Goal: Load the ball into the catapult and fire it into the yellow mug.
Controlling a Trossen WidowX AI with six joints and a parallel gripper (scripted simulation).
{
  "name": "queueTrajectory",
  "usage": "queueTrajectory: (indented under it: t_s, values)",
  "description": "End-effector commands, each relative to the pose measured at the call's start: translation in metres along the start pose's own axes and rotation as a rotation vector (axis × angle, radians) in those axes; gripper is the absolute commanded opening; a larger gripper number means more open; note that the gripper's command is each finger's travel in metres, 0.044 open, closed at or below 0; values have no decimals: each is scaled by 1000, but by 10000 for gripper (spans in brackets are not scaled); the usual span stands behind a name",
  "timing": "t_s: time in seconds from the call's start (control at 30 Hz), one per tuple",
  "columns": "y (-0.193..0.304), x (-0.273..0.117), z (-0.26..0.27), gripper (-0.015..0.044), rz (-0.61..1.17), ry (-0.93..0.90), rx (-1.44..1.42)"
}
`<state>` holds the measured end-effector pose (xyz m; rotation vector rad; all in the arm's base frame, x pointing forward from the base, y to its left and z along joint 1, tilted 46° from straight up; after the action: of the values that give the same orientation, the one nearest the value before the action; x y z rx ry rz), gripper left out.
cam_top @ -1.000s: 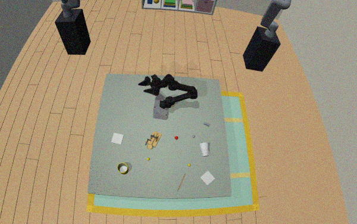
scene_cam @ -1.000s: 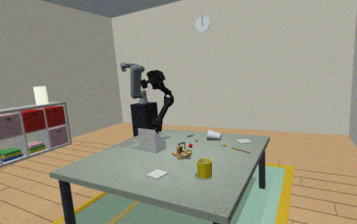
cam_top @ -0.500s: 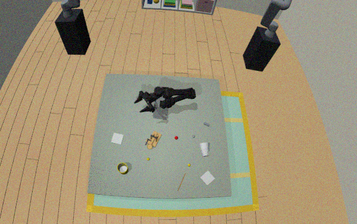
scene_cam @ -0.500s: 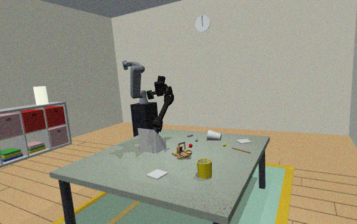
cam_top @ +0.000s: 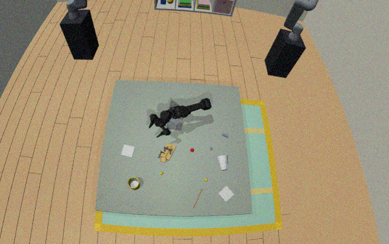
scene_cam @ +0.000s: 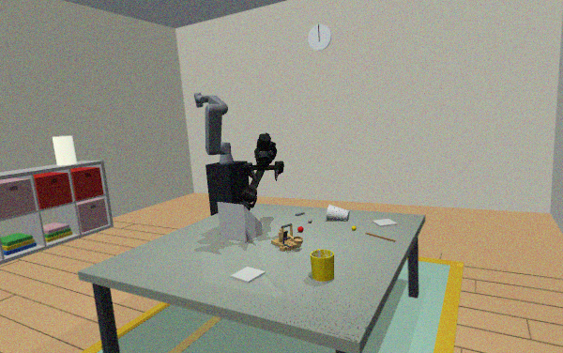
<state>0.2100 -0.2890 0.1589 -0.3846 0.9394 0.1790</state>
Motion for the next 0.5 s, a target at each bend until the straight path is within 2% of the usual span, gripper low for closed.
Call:
queueTrajectory:
  t_s: [0.0, 0.47]
  values:
    - [16, 18, 9, 440, 117, -16, -54]
    - [82, 66, 41, 440, 542, -87, -245]
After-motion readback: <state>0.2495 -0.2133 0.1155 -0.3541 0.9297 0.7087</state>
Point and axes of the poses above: the point midway between the two fingers, 35 mm back from their tips, its own x axis out along the fingers, its own z axis across the jaws, y = z × x, the point moved 9 cm from there along -x, back along the fingers, and after that the axes turned 5 degrees about x, right-handed, at the moved point
